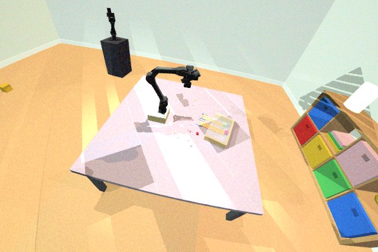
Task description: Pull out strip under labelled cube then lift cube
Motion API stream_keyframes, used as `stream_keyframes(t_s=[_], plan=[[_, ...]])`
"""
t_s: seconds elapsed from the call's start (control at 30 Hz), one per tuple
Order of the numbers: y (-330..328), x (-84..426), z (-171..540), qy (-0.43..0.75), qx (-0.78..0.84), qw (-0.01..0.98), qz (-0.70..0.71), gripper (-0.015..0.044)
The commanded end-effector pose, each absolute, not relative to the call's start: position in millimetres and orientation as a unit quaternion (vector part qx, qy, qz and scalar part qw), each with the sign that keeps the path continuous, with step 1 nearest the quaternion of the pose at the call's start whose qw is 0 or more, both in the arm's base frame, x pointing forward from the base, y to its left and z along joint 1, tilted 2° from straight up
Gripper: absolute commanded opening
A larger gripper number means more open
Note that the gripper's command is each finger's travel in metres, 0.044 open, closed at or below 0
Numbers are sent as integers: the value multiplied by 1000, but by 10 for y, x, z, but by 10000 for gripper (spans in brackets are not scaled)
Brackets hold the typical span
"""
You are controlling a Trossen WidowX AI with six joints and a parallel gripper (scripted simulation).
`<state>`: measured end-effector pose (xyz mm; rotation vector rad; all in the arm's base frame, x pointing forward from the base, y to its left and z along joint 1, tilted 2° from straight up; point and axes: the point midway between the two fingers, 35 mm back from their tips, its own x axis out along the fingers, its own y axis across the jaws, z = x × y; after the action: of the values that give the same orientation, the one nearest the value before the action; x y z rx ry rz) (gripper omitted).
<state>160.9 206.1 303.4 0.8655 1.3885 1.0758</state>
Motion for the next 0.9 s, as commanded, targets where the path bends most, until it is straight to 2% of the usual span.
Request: stream_keyframes(t_s=[0.0,0.23,0.47,0.63,0.87], plan=[[2056,1627,3014,586,365,563,454,400],[1710,2297,2311,480,259,753,367,400],[956,2906,1709,364,103,904,198,400],[350,3078,1465,307,-3,950,63,400],[326,3081,1457,305,-7,950,57,400]])
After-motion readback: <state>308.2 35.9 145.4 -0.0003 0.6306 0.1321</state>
